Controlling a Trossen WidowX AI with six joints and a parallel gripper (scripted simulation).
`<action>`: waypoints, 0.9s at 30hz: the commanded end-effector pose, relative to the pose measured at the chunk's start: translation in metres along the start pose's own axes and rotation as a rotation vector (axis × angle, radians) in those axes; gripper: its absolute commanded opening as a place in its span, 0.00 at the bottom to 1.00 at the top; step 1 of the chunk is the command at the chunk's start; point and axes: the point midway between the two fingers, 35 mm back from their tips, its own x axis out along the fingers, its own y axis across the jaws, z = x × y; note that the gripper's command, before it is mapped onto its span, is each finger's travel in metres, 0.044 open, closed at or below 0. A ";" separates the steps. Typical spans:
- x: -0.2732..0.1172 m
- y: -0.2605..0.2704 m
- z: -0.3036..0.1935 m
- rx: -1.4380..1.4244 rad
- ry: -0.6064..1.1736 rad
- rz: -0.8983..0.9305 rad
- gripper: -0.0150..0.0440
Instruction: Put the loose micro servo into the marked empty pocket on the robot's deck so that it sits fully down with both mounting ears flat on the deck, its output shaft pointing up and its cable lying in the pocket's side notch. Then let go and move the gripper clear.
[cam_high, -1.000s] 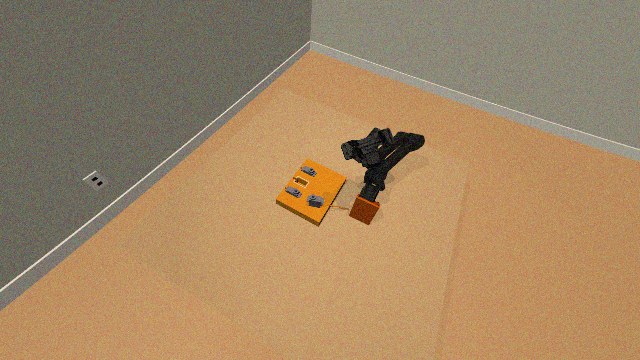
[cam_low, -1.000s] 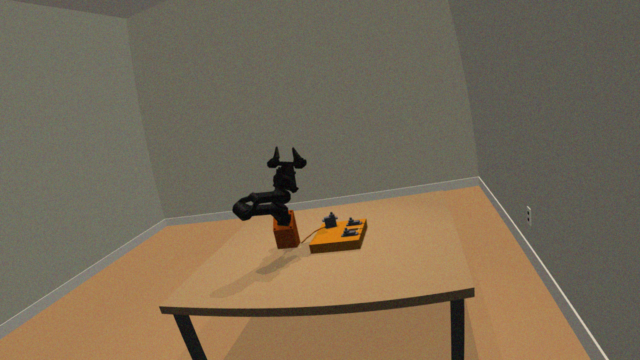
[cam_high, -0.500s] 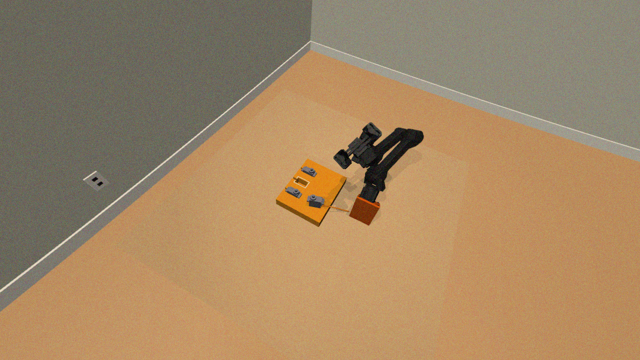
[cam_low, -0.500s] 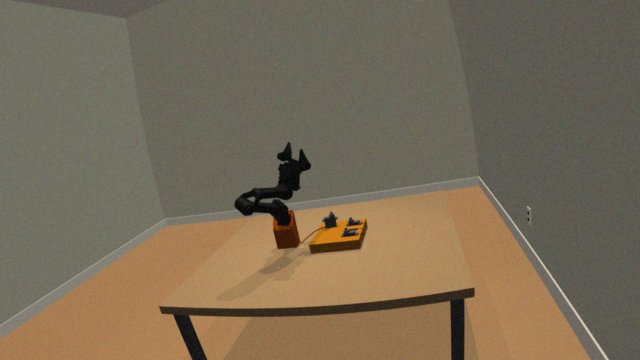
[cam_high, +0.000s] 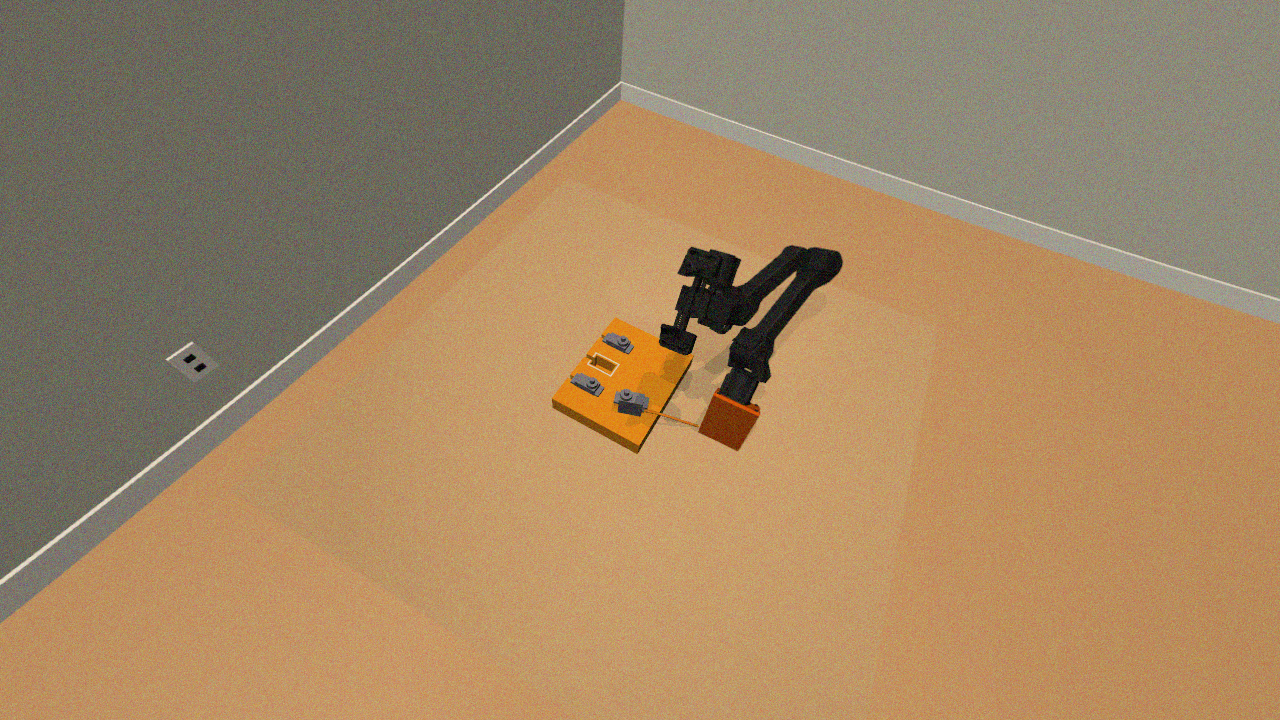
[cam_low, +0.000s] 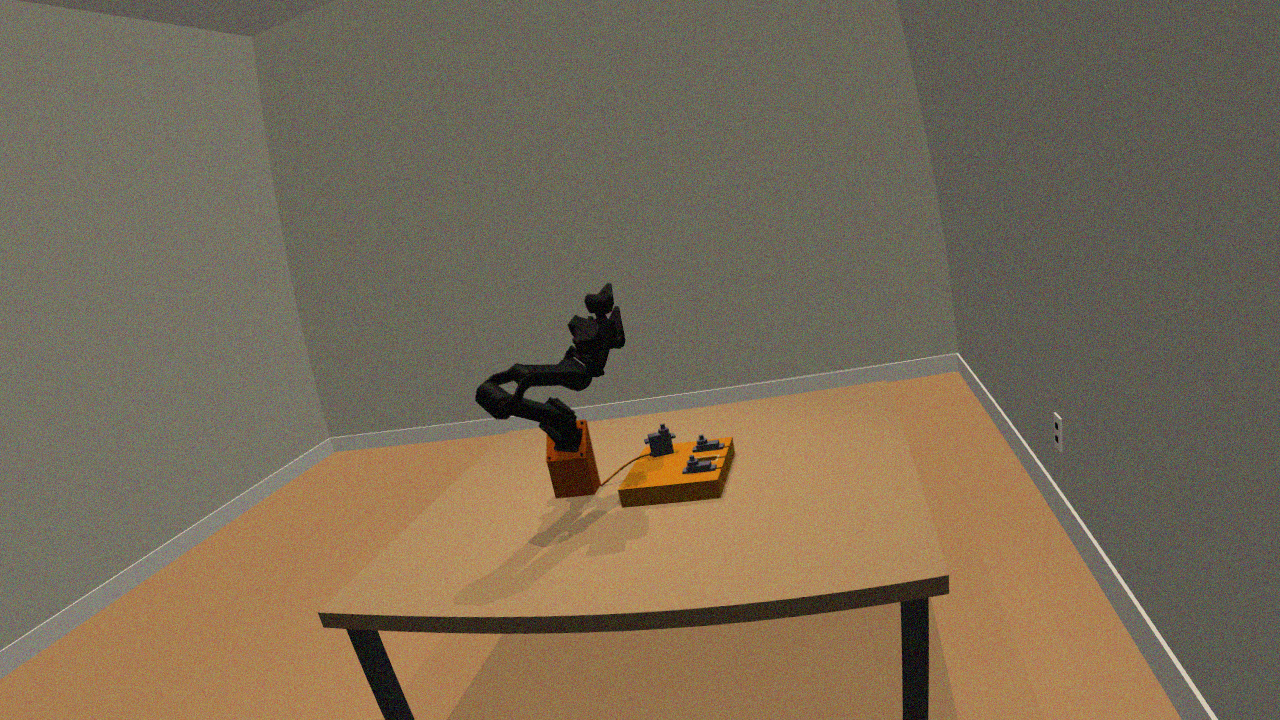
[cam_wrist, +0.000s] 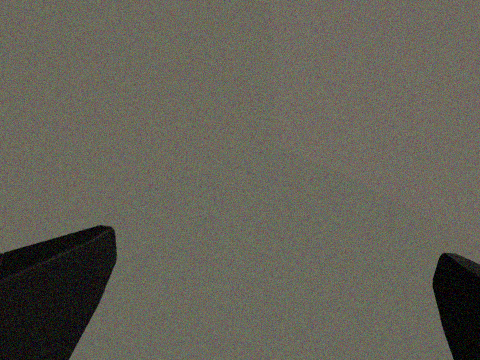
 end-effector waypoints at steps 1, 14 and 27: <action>0.005 0.010 -0.009 0.101 0.039 0.053 1.00; 0.015 0.054 -0.036 0.465 0.209 0.244 1.00; 0.012 0.102 -0.057 0.810 0.441 0.417 1.00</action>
